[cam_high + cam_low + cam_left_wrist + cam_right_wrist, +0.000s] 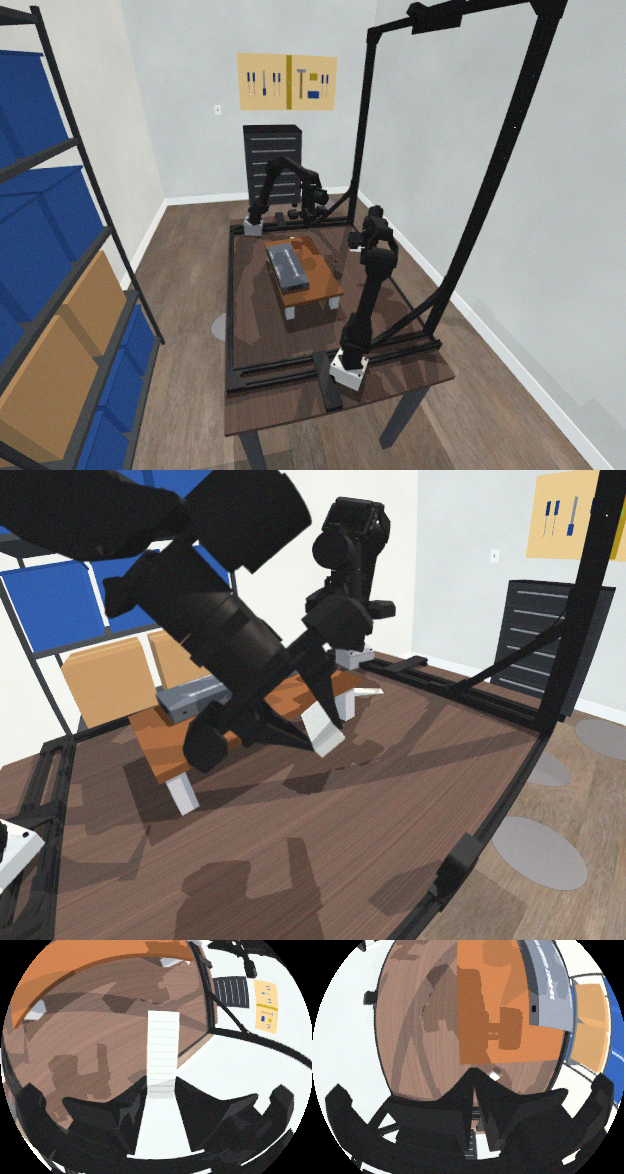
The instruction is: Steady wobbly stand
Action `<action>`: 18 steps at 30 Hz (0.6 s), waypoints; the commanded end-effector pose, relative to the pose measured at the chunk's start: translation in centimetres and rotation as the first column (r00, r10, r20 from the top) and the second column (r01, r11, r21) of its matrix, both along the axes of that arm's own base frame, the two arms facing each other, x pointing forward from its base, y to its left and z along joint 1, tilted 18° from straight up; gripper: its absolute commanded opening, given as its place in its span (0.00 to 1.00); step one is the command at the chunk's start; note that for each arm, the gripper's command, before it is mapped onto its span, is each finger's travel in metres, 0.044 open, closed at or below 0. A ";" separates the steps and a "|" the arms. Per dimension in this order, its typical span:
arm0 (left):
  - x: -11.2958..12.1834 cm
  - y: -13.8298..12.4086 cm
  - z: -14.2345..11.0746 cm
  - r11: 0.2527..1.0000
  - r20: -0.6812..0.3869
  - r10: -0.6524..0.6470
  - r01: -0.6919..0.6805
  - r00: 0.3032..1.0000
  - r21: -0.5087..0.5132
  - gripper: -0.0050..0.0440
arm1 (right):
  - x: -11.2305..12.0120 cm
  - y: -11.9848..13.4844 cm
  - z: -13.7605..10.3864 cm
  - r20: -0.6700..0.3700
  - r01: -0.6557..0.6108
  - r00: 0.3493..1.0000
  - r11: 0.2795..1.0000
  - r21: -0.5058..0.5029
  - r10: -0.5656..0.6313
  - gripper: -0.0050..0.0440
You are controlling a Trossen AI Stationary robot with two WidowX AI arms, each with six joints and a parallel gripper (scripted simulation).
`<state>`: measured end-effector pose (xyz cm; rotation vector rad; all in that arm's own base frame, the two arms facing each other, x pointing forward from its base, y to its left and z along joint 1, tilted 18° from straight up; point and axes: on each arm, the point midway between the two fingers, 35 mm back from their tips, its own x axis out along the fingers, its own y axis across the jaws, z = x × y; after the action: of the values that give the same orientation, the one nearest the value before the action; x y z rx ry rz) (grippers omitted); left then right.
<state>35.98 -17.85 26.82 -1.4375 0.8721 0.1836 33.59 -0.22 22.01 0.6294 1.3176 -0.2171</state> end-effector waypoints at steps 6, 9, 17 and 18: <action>2.0 -0.8 12.1 0.993 0.458 -0.118 0.096 0.881 0.071 0.10 | 0.0 0.0 0.0 0.000 0.000 1.000 1.000 0.000 0.000 0.10; 2.1 -0.8 13.5 0.992 0.506 -0.128 0.098 0.853 0.085 0.10 | 0.0 0.0 0.0 0.000 0.000 1.000 1.000 0.000 0.000 0.10; 1.5 -0.5 18.0 0.989 0.645 -0.144 0.083 0.751 0.124 0.10 | 0.0 0.0 0.0 0.000 0.000 1.000 1.000 0.000 0.000 0.10; 1.3 -0.4 19.4 0.988 0.682 -0.150 0.077 0.715 0.137 0.10 | 0.0 0.0 0.0 0.000 0.000 1.000 1.000 0.000 0.000 0.10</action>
<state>37.86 -18.52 41.87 -1.2505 0.4373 -0.3011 33.59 -0.22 22.02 0.6294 1.3175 -0.2170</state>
